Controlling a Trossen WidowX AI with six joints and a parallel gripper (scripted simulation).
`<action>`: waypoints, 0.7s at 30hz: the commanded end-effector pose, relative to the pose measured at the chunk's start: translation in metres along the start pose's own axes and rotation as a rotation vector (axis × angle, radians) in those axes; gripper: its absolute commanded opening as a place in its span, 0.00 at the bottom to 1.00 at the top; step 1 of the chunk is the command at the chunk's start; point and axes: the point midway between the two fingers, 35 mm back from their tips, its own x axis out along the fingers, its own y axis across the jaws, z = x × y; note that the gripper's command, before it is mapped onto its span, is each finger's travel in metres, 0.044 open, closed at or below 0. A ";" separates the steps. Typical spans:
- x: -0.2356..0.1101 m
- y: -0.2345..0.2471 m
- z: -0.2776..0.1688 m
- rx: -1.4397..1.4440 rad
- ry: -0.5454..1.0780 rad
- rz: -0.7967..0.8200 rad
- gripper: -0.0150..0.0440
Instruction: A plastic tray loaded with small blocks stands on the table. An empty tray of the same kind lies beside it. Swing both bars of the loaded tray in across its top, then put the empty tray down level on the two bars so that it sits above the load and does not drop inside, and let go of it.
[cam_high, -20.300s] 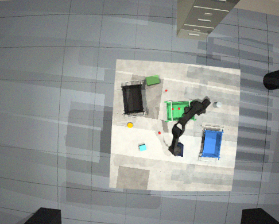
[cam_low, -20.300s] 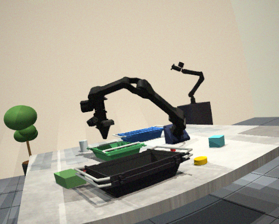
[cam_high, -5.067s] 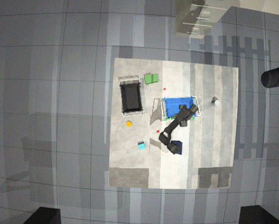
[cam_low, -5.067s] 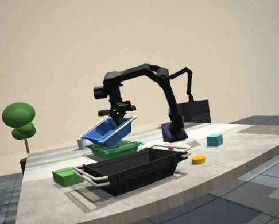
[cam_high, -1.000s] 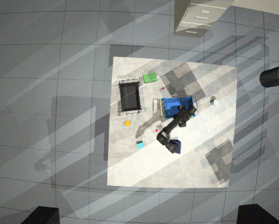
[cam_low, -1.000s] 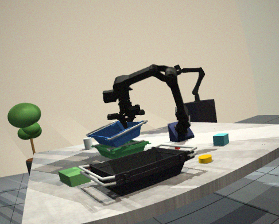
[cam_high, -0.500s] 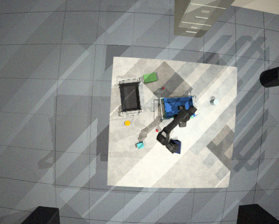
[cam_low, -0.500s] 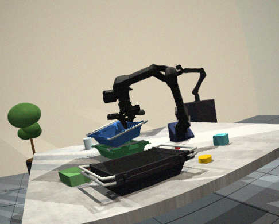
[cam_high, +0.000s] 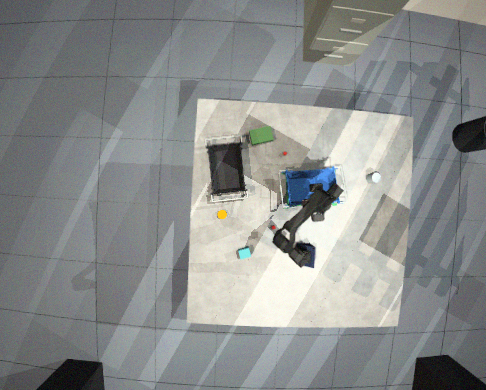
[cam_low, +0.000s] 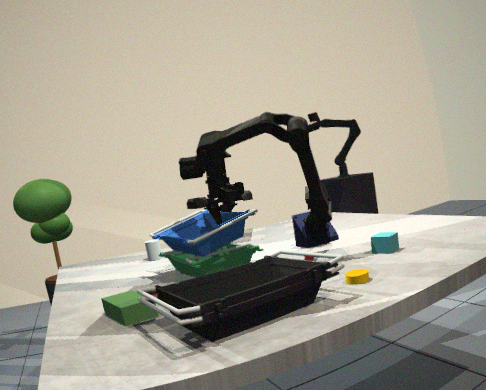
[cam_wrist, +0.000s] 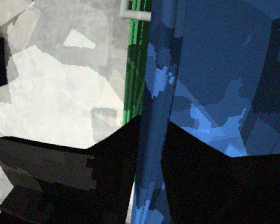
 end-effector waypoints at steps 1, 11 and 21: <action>0.004 0.005 0.000 0.016 0.001 0.028 0.25; 0.006 0.004 -0.001 0.007 0.000 0.013 0.25; 0.012 0.008 -0.002 0.016 0.001 0.028 0.25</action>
